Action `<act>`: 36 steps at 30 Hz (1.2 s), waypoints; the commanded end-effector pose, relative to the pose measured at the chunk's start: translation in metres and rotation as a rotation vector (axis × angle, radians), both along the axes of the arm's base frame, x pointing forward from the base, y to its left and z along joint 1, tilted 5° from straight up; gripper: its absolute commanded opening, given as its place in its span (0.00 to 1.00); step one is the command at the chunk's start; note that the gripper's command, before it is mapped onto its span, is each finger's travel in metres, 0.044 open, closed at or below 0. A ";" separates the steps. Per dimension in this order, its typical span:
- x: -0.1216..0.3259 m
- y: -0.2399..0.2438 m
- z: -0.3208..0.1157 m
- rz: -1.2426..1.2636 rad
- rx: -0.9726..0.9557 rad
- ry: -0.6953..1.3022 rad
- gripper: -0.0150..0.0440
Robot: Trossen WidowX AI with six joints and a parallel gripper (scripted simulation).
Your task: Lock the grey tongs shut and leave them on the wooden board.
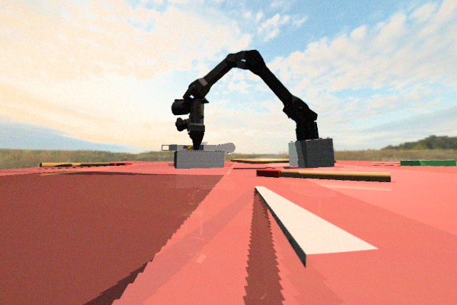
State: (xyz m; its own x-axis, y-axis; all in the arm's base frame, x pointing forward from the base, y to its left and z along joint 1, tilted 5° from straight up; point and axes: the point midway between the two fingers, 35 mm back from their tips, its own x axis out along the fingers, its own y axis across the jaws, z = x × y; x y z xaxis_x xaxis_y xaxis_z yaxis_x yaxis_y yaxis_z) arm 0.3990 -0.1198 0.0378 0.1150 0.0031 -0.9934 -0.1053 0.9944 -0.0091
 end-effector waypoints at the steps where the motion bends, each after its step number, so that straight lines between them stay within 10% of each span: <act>1: 0.000 0.001 -0.010 -0.005 0.004 0.004 1.00; 14: 0.000 0.001 -0.025 -0.005 0.004 0.004 1.00; 36: -0.001 0.001 -0.021 0.000 0.001 0.003 0.65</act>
